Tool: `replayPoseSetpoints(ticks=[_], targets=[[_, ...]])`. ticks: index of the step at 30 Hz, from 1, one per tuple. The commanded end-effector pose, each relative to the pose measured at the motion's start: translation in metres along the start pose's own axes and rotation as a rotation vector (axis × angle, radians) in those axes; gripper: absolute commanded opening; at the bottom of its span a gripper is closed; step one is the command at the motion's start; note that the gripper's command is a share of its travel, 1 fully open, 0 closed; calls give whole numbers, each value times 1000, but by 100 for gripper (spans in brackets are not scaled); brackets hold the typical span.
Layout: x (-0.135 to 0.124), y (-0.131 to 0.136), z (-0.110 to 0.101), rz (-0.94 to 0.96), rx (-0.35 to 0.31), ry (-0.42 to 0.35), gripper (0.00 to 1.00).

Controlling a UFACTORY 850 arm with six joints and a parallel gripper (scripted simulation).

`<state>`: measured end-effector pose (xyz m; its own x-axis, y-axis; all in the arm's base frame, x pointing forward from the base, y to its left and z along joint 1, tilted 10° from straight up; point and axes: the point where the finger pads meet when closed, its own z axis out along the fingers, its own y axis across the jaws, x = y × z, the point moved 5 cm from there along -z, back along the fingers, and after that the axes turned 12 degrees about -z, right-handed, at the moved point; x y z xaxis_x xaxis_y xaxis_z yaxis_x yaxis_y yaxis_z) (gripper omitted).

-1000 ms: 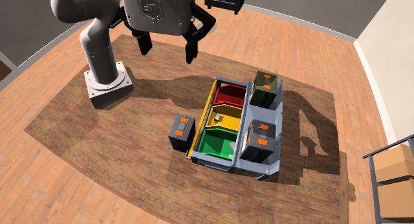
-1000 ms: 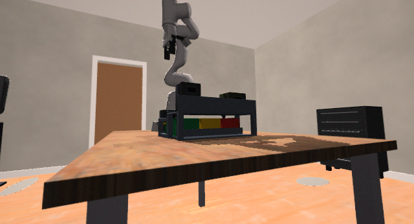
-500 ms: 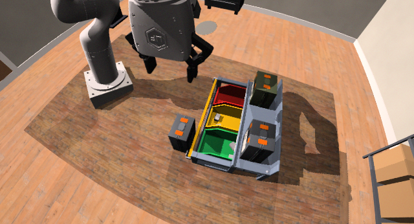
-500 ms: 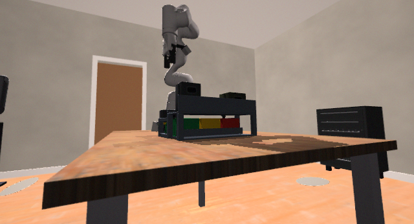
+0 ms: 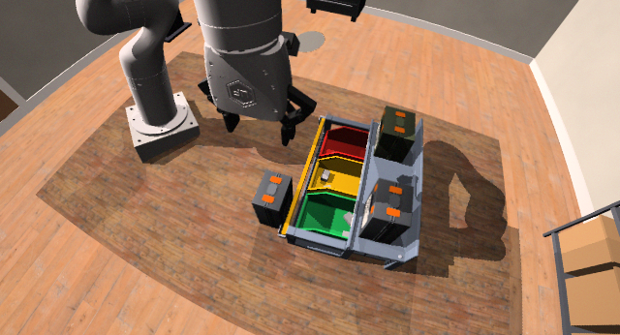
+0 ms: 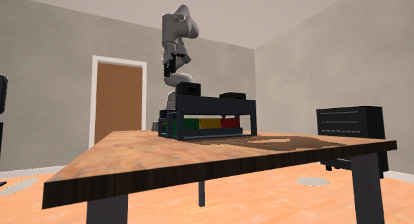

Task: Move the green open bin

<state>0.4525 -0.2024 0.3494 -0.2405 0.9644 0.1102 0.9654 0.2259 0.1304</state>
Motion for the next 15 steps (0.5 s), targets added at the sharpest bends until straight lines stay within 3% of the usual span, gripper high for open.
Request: replayPoseSetpoints(ticks=[1,8,13,15], targets=[[-1,2,-1,-1,-6,-4,100],[-1,2,-1,-1,-6,-4,100],[-1,2,53,-1,-6,-4,100],[-1,2,53,-1,-6,-4,100]])
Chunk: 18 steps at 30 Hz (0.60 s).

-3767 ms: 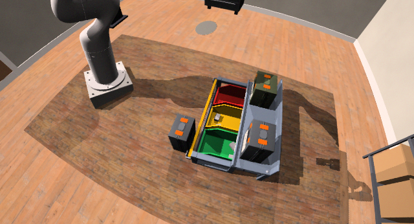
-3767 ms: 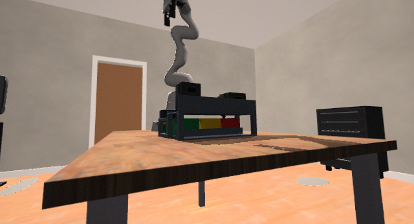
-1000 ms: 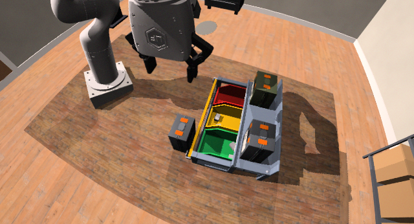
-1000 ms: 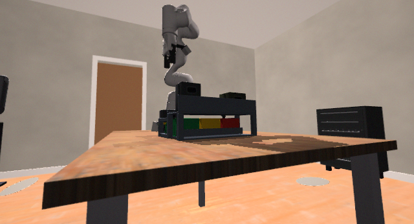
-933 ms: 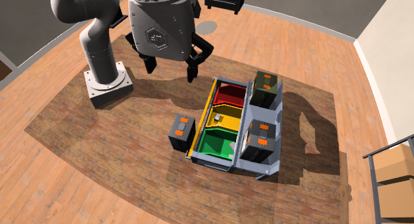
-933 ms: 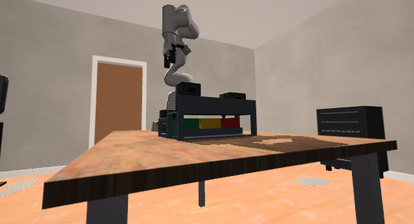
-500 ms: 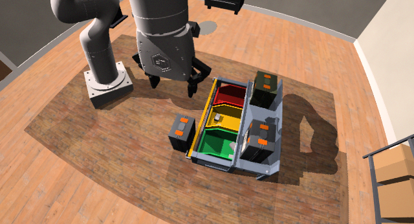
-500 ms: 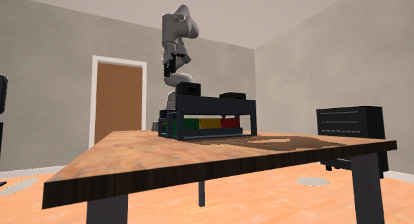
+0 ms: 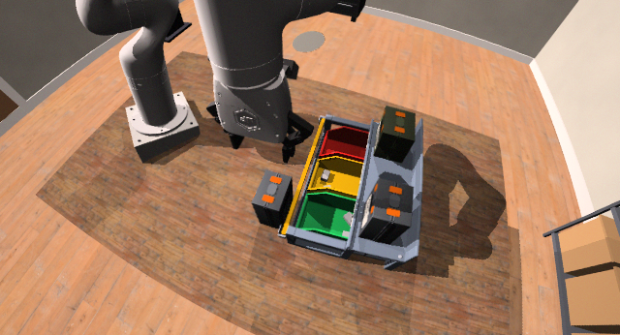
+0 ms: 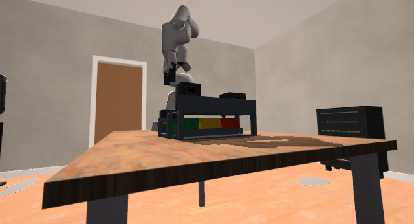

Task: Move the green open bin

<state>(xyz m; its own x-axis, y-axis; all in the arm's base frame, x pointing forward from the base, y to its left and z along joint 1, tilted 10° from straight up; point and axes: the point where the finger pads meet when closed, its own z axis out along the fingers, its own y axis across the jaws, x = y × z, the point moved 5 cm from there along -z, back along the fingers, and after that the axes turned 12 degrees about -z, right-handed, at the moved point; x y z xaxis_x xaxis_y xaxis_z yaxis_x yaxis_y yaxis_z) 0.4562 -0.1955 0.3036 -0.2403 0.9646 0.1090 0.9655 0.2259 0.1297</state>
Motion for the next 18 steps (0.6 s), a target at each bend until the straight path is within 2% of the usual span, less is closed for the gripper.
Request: replayPoseSetpoints(ticks=[1,10,15,18], targets=[[-2,3,7,-1,-6,-3,100],[-2,3,7,-1,-6,-3,100],[-2,3,62,-1,-6,-3,100],[-2,3,62,-1,-6,-3,100]])
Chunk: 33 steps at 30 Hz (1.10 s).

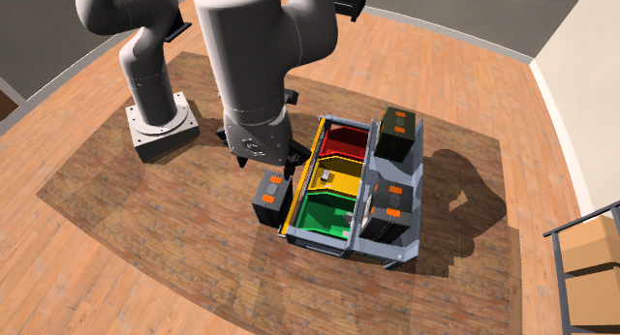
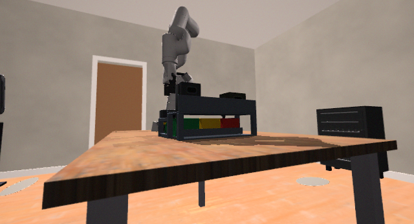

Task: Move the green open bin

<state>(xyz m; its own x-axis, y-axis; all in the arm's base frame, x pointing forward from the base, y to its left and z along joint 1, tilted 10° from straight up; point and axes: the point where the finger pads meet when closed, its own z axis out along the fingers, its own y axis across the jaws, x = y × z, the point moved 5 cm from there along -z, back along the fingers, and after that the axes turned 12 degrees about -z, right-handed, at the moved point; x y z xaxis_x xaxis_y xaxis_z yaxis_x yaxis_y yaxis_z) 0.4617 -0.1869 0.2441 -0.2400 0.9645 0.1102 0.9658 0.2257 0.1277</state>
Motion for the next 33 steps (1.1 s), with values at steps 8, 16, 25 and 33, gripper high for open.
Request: replayPoseSetpoints(ticks=[8,16,25,33], targets=[[-2,3,1,-1,-8,-4,100],[-2,3,-3,-1,-8,-4,100],[-2,3,-3,-1,-8,-4,100],[-2,3,-9,-1,-8,-4,100]])
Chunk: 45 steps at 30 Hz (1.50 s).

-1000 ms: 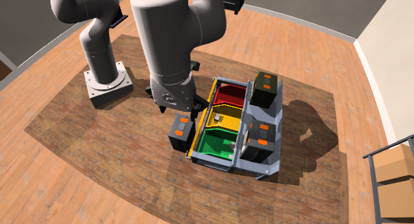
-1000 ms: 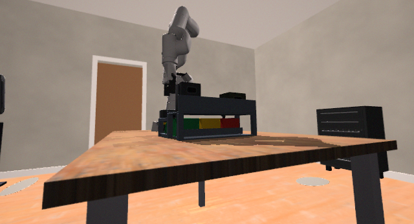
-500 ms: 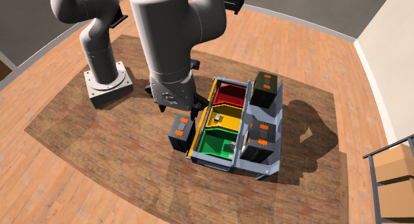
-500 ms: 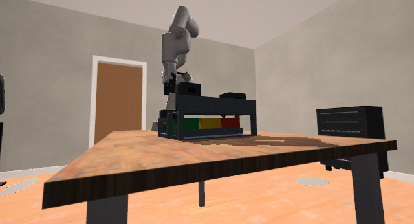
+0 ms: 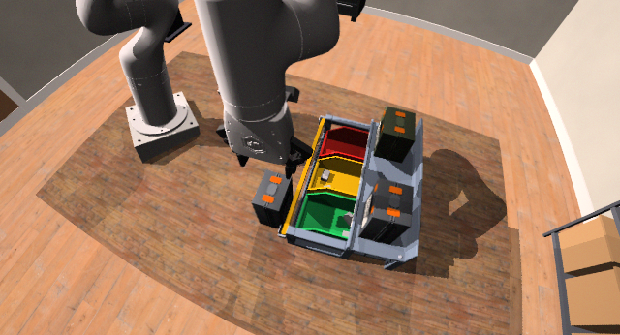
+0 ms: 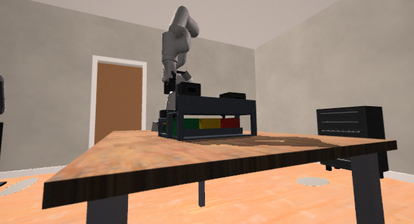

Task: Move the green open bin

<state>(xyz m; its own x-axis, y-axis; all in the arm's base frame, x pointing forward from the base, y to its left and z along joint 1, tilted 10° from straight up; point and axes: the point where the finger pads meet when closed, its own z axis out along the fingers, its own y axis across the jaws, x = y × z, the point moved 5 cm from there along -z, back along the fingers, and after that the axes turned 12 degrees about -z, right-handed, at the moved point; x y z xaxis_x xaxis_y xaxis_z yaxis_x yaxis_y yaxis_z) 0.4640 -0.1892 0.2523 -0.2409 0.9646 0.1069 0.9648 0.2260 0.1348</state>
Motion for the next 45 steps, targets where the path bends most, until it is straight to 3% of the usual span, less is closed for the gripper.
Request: replayPoseSetpoints(ticks=[1,44,45], targets=[[0,0,-1,0,-1,-1,100],[0,1,-6,0,-1,-1,100],[0,1,5,0,-1,-1,100]])
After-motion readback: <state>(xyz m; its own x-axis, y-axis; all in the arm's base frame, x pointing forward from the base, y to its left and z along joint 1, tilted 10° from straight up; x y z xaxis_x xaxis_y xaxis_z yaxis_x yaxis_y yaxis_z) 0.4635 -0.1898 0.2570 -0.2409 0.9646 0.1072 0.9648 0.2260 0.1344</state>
